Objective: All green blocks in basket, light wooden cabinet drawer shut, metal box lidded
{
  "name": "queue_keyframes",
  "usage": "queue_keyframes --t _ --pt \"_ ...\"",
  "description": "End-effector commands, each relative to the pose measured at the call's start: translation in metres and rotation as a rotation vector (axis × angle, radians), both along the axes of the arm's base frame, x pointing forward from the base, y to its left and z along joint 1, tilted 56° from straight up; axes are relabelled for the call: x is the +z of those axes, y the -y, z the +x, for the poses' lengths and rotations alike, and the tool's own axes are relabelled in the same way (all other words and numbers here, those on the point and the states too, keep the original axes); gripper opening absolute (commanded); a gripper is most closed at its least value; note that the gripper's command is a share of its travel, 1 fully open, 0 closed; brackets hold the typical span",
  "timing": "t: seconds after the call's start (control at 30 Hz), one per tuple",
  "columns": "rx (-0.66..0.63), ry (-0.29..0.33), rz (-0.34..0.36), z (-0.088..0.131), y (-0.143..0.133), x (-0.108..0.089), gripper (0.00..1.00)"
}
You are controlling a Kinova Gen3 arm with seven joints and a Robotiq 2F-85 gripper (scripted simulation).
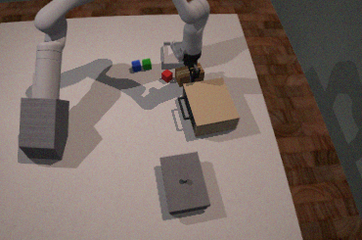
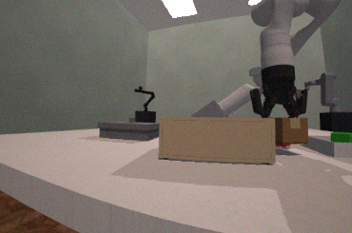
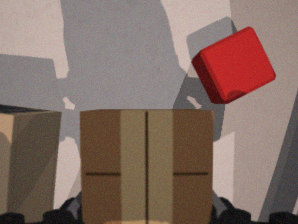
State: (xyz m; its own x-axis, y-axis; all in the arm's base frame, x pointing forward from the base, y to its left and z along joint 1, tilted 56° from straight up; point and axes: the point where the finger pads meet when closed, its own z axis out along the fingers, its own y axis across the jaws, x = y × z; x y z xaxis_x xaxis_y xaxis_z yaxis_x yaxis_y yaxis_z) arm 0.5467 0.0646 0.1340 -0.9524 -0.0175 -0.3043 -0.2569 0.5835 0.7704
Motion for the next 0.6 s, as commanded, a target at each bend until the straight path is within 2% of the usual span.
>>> queue_keyframes --t 0.0,0.57 --pt "-0.002 0.001 -0.001 0.001 -0.002 -0.002 0.67" --pt "-0.002 0.001 -0.001 0.004 -0.016 -0.011 0.67"
